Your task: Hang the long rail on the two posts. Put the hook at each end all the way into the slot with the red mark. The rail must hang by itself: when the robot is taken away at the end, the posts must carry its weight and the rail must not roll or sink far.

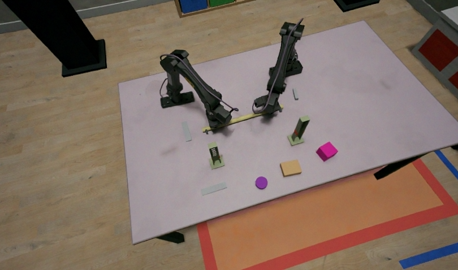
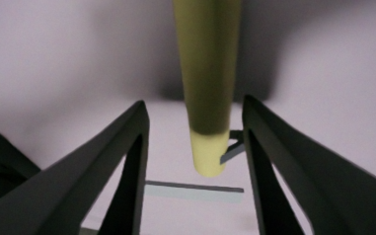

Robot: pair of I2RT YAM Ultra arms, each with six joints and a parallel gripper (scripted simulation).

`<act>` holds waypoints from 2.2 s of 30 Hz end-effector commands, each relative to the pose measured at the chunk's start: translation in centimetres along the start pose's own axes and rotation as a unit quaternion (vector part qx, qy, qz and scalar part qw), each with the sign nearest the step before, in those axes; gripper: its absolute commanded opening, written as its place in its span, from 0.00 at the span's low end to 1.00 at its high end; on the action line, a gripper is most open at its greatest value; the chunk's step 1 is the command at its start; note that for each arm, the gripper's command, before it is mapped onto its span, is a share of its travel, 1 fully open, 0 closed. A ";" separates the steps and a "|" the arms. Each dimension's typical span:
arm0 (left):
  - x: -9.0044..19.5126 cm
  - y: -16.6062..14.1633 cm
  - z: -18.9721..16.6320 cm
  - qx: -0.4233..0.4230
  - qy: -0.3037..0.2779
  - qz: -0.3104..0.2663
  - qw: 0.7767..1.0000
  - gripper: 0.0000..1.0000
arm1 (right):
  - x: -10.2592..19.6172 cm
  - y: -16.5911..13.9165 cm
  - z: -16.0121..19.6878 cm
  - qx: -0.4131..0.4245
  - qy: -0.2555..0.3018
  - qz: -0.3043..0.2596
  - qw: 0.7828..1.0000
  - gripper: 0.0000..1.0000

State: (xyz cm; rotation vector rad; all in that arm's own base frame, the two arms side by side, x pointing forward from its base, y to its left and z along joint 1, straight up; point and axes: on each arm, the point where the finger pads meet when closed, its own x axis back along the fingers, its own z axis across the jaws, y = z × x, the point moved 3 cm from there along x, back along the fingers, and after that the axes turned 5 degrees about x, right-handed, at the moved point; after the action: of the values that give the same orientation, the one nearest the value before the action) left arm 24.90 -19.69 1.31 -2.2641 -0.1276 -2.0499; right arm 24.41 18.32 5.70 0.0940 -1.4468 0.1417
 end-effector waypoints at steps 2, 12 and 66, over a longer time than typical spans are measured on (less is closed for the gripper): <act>0.0 0.2 -0.1 -0.001 -0.001 -0.002 1.000 0.48 | 2.0 0.4 -1.2 0.000 -0.019 -0.021 1.000 0.48; 0.0 0.2 -0.1 -0.001 -0.001 -0.002 1.000 0.48 | 1.6 0.3 -0.7 0.003 -0.006 -0.020 1.000 0.48; 0.0 0.2 -0.1 -0.001 -0.001 -0.002 1.000 0.48 | -1.6 0.9 -1.7 0.003 -0.020 -0.020 1.000 0.24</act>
State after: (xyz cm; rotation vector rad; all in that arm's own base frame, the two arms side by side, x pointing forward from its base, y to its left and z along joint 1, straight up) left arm 24.90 -19.69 1.31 -2.2641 -0.1276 -2.0499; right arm 25.26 19.07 3.59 0.1207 -1.4542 0.1229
